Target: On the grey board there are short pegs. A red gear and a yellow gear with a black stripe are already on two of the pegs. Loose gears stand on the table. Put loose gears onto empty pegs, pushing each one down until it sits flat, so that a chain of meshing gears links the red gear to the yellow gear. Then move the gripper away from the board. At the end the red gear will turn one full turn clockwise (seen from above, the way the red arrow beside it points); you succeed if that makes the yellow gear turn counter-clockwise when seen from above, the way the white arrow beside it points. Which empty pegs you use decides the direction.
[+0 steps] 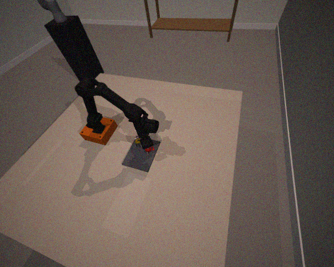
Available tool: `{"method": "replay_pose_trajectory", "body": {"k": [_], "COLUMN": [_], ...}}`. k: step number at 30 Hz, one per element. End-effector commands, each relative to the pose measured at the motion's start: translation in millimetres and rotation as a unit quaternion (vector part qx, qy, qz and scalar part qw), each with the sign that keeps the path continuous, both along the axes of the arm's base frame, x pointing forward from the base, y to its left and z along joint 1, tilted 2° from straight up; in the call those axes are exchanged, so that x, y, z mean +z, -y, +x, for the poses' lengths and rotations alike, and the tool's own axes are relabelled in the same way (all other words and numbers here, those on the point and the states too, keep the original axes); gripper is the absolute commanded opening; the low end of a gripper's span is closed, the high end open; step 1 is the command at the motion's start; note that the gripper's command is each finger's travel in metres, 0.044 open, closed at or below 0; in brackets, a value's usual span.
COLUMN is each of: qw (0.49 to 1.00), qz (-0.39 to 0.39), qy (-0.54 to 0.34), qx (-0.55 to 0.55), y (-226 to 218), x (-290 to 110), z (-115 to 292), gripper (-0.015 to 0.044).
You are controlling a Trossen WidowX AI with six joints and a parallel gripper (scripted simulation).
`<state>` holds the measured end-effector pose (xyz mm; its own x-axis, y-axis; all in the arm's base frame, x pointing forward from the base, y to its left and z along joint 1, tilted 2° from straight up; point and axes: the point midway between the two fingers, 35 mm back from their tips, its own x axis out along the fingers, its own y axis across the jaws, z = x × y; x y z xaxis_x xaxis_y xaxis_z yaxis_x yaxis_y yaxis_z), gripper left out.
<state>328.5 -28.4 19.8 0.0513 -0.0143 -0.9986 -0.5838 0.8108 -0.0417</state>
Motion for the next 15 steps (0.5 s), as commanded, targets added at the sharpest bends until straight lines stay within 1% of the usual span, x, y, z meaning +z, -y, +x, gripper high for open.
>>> {"method": "replay_pose_trajectory", "body": {"k": [1,15], "qw": [1.000,0.983], "qz": [0.001,0.010], "qy": [0.001,0.003], "qx": [-0.011,-0.185], "y": [0.0,-0.7], "x": [-0.8,-2.2], "z": [0.7,-0.3], "gripper": [0.0000,0.0000]}}
